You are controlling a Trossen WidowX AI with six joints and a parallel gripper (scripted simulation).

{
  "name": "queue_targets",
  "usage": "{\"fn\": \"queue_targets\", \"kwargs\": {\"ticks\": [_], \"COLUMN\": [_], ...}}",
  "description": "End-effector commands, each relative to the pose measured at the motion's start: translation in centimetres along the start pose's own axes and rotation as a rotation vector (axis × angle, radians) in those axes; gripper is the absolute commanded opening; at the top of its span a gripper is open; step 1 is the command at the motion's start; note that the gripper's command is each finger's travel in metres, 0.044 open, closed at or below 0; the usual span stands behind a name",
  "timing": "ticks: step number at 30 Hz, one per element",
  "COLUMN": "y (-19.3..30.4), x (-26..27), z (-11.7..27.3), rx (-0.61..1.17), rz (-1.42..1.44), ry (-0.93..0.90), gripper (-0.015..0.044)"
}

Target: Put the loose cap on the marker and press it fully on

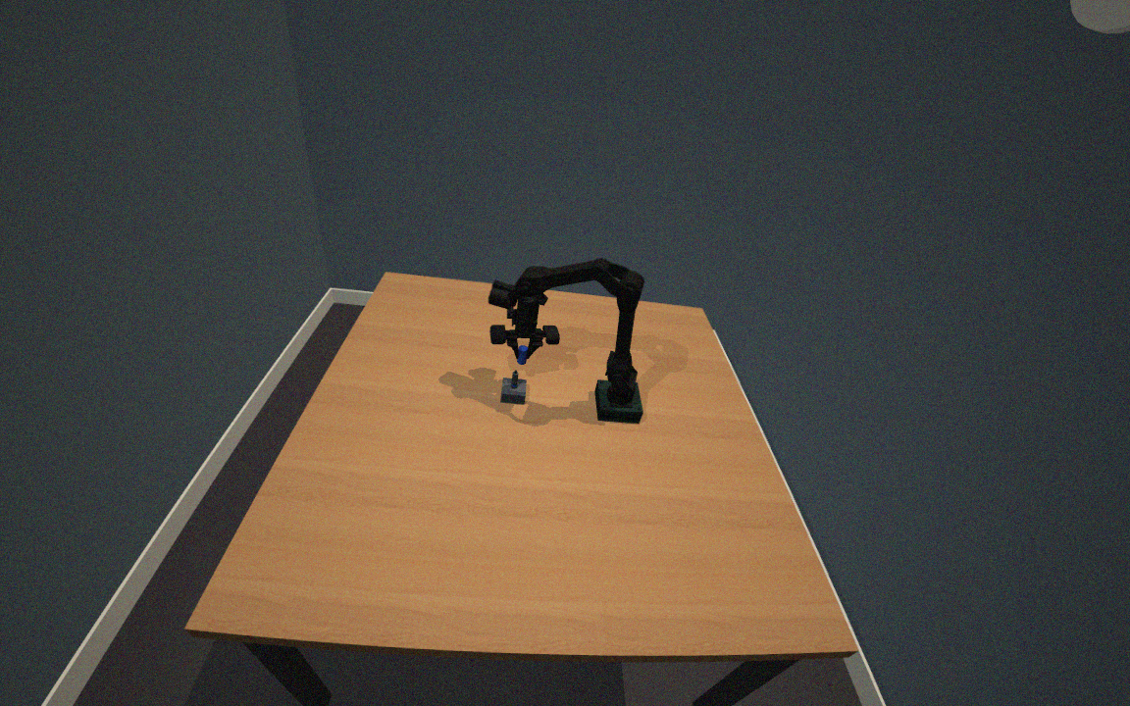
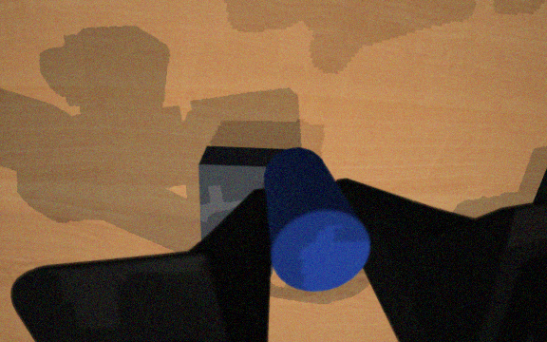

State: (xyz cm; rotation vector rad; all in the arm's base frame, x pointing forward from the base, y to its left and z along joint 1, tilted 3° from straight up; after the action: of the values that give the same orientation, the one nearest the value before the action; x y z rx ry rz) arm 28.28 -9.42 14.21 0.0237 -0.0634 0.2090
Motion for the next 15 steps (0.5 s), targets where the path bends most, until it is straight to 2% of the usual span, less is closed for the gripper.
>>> {"fn": "queue_targets", "kwargs": {"ticks": [1, 15], "y": [1.2, 4.5], "x": [0.8, 2.7], "z": [0.8, 2.7], "rx": [-0.001, 0.002], "rz": [-0.004, -0.004], "ry": [0.002, -0.001], "gripper": [0.0000, 0.0000]}}
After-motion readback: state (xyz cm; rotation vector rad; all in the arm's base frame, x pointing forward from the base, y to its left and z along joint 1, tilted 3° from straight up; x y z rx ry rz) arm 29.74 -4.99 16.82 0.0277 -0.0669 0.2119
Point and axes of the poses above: the point midway between the two fingers, 35 mm back from their tips, its own z axis back along the fingers, its own x axis across the jaws, y = z × x, the point moved 4 cm from there along z, back along the fingers, and after that the axes turned 5 degrees about z, right-handed, at the moved point
